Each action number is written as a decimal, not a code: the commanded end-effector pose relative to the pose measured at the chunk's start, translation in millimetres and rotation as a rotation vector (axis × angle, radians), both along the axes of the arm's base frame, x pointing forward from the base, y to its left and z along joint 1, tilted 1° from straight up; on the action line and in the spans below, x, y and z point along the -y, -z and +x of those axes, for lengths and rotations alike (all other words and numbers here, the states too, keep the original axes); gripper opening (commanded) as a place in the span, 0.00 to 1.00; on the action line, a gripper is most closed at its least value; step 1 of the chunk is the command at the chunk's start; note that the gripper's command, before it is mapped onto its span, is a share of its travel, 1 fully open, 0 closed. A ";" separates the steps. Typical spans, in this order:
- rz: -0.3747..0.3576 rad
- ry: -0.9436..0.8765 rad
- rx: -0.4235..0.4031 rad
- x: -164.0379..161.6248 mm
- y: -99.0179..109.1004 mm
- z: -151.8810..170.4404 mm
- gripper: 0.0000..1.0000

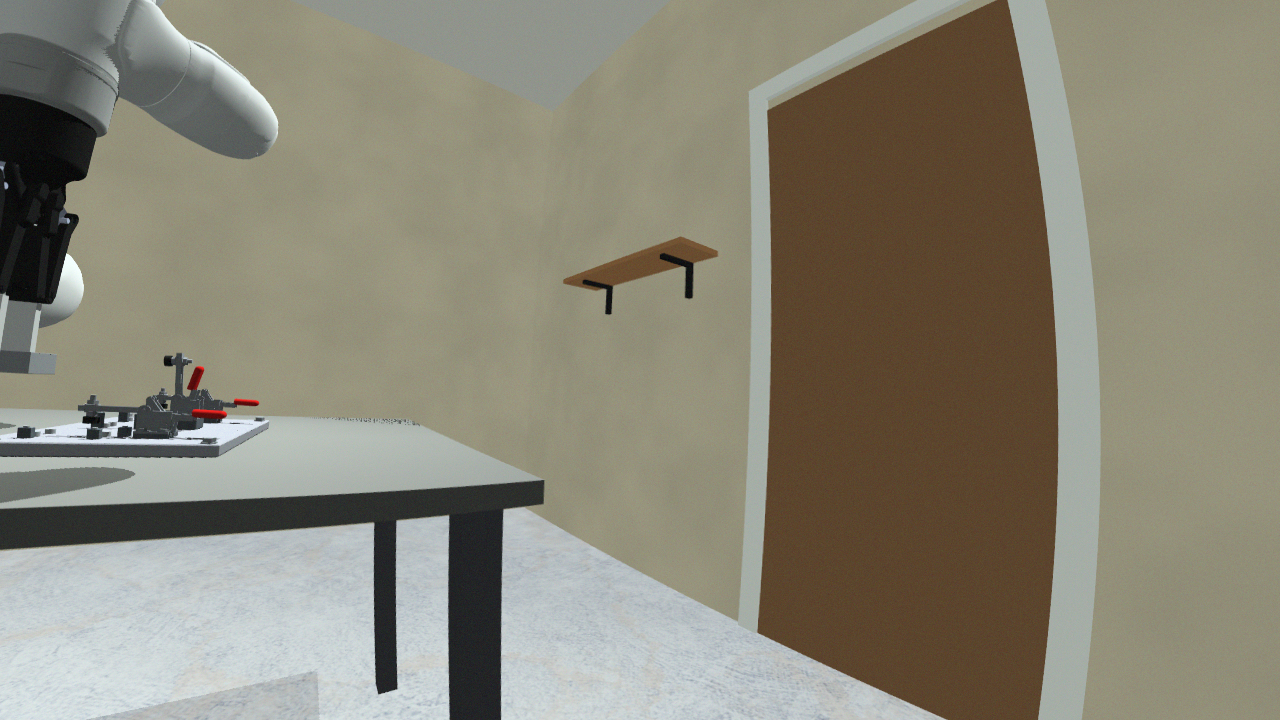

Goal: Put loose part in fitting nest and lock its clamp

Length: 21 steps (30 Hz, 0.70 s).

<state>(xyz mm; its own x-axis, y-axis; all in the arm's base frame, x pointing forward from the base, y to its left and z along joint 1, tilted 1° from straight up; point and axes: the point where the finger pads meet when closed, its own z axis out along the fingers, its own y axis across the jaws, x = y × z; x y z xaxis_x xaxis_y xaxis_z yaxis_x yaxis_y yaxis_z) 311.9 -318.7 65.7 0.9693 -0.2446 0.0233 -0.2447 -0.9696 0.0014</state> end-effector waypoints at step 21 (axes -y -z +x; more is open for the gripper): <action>0.000 0.000 0.000 -11.5 0.4 3.0 0.10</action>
<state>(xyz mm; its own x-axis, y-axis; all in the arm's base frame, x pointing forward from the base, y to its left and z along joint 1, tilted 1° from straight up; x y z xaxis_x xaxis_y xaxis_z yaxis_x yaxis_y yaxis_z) 313.7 -312.3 65.5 0.9694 -0.2442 0.0234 -0.2443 -0.9697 0.0014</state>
